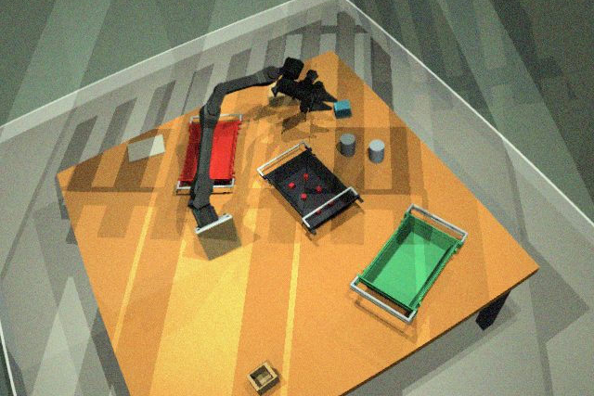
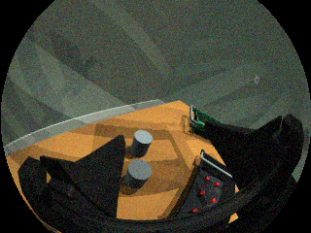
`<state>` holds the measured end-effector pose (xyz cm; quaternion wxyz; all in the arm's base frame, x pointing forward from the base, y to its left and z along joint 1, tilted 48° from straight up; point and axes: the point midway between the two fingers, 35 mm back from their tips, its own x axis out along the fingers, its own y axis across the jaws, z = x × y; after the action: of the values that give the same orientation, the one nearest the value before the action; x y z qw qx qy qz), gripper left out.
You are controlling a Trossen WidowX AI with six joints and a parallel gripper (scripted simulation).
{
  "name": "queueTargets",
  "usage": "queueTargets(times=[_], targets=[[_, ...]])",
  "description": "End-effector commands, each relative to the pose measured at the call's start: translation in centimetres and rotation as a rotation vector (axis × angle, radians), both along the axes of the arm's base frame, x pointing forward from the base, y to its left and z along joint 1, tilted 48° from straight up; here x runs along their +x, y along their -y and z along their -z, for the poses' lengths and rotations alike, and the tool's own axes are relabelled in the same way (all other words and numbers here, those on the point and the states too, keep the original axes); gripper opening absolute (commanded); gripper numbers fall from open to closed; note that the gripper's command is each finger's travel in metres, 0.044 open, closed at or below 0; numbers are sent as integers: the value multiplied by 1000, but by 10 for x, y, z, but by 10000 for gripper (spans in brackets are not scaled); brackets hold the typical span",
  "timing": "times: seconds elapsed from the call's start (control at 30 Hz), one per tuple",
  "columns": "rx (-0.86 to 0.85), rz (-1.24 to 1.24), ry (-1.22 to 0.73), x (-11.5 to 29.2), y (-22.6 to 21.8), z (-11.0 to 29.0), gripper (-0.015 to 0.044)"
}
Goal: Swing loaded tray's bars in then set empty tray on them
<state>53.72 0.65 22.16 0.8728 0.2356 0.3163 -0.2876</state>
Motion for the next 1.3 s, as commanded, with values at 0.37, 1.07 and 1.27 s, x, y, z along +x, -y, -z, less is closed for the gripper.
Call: queueTargets(times=[0.37, 1.07, 1.27], targets=[[97, -295, -224, -33, -17, 42, 85], [733, -1156, -365, -184, -92, 78, 83], [732, -1156, -365, -182, -110, 95, 83]])
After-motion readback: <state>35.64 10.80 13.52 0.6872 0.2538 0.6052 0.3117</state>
